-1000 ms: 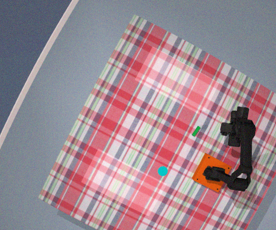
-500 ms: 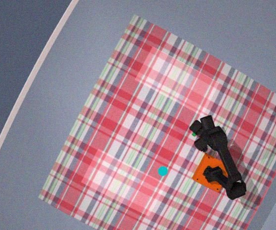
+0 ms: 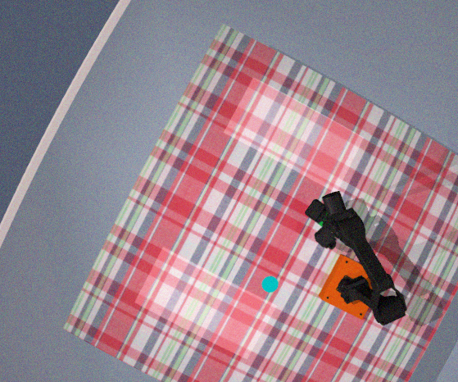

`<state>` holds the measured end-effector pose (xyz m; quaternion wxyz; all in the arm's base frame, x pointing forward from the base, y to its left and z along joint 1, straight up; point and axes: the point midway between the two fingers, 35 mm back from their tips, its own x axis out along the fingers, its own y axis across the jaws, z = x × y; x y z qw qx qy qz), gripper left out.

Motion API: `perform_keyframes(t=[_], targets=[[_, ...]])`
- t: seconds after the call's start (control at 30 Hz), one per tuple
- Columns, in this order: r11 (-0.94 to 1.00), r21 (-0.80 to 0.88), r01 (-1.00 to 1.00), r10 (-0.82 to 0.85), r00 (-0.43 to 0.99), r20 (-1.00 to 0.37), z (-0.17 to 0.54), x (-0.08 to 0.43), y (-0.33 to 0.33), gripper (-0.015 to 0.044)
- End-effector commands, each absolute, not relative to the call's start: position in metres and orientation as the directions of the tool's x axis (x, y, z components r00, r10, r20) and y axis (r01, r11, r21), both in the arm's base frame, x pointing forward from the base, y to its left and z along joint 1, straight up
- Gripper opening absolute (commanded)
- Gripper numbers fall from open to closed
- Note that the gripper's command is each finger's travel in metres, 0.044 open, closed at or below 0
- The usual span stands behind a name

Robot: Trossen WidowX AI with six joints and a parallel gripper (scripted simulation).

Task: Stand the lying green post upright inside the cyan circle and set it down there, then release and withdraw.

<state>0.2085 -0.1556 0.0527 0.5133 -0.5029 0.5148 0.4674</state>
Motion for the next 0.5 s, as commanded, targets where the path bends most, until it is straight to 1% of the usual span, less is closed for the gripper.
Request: perform_keyframes(t=[0.0, 0.2, 0.47], targets=[[0.049, -0.015, -0.999, -0.020, 0.014, -1.000, -0.0022, 0.2000, -0.1490, 0.0233], [0.049, -0.015, -0.999, -0.020, 0.014, -1.000, -0.0044, 0.1996, -0.1487, 0.0233], [0.049, -0.015, -0.999, -0.020, 0.014, -1.000, -0.0044, 0.1996, -0.1487, 0.0023]])
